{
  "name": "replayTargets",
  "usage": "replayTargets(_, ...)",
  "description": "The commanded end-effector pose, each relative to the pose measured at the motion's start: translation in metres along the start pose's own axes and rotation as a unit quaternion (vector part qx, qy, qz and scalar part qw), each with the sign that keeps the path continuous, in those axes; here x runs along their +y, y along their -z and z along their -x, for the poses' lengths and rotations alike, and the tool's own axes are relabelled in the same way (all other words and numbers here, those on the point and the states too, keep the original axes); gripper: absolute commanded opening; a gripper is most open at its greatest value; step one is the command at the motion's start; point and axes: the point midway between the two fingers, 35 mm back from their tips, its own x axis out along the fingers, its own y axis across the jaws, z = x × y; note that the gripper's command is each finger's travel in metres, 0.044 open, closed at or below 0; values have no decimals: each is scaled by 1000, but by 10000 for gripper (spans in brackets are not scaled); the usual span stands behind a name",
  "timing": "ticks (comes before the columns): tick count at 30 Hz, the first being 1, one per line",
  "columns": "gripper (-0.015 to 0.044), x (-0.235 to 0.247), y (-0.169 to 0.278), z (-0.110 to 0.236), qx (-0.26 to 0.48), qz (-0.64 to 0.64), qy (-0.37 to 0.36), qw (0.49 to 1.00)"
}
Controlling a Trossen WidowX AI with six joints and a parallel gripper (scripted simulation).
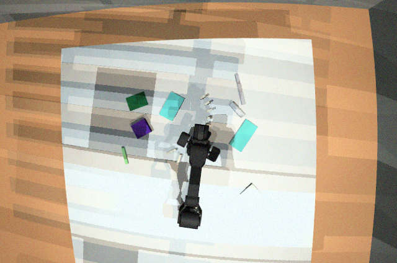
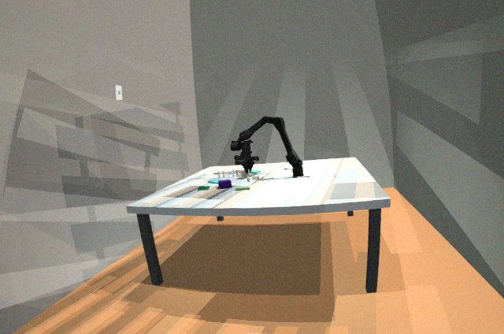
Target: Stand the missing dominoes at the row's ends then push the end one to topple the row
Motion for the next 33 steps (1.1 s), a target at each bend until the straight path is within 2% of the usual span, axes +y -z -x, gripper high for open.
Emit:
replayTargets(1,160,0,1,-2,3,1,-1,1000)
replayTargets(12,440,0,1,-2,3,1,-1,1000)
replayTargets(16,440,1,-1,7,2,1,-1,1000)
replayTargets(26,440,0,0,128,1,0,0,1000)
replayTargets(31,440,-1,0,130,1,0,0,1000)
replayTargets(33,387,2,2,127,1,36,0,999)
